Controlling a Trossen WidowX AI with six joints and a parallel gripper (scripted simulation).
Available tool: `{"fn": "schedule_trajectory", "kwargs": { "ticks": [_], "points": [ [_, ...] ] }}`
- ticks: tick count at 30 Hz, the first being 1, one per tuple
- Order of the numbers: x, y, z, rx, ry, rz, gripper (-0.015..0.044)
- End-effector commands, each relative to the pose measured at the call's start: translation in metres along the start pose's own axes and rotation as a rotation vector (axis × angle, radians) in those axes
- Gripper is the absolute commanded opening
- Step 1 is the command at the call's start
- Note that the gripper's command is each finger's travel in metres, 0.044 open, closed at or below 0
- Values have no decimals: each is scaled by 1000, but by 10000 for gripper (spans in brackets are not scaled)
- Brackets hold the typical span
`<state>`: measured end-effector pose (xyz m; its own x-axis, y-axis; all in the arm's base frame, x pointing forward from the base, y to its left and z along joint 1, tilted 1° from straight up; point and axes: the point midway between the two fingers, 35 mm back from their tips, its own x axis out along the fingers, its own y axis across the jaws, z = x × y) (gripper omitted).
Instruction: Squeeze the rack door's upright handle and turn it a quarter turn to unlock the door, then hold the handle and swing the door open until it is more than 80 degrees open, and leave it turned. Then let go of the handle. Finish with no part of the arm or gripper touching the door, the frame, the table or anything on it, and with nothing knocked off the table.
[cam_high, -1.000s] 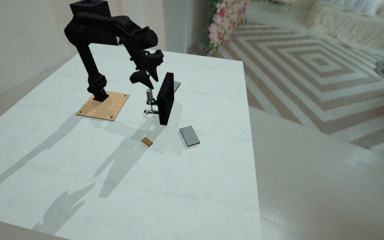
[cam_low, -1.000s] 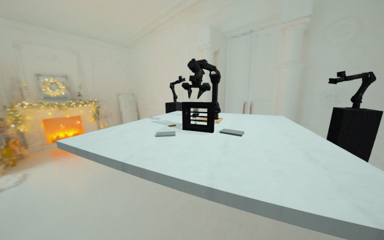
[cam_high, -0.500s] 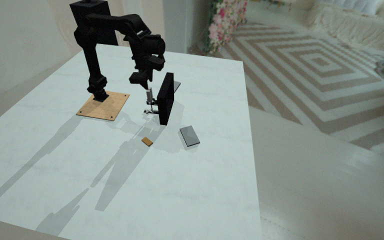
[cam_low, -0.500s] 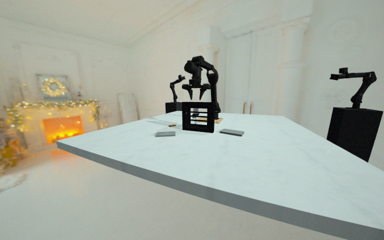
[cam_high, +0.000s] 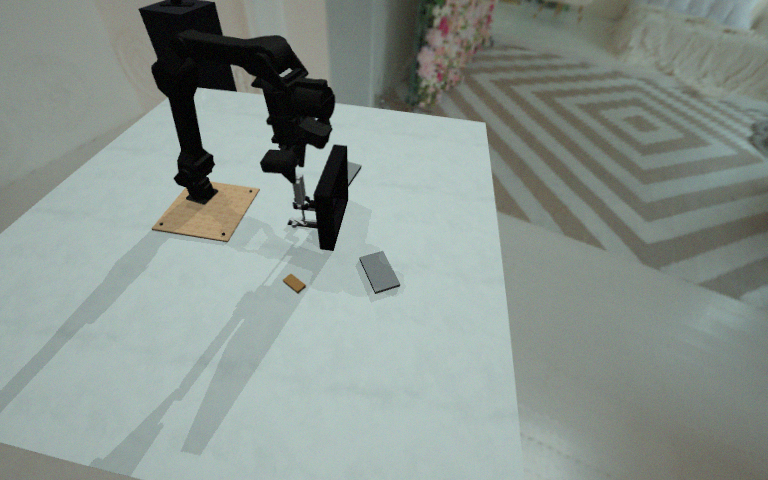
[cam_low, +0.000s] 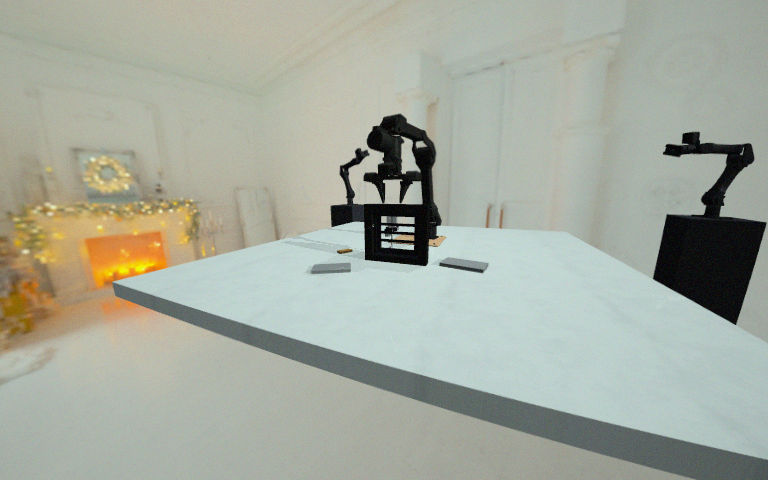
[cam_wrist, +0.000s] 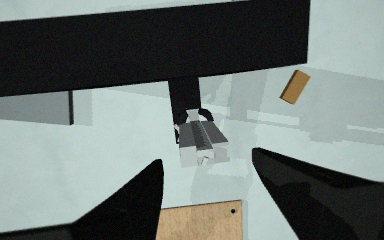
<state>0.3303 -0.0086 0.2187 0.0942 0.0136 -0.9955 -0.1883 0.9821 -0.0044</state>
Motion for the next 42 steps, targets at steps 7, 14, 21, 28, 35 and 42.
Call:
{"fn": "schedule_trajectory", "kwargs": {
  "ticks": [7,14,21,28,35,42],
  "points": [
    [16,0,0,-7,18,-1,286],
    [28,0,0,-8,30,-1,286],
    [39,0,-1,-9,41,-2,286],
    [51,0,-2,-10,53,-2,286],
    [56,0,-3,-11,59,-2,234],
    [56,0,-3,-11,59,-2,89]
  ]
}}
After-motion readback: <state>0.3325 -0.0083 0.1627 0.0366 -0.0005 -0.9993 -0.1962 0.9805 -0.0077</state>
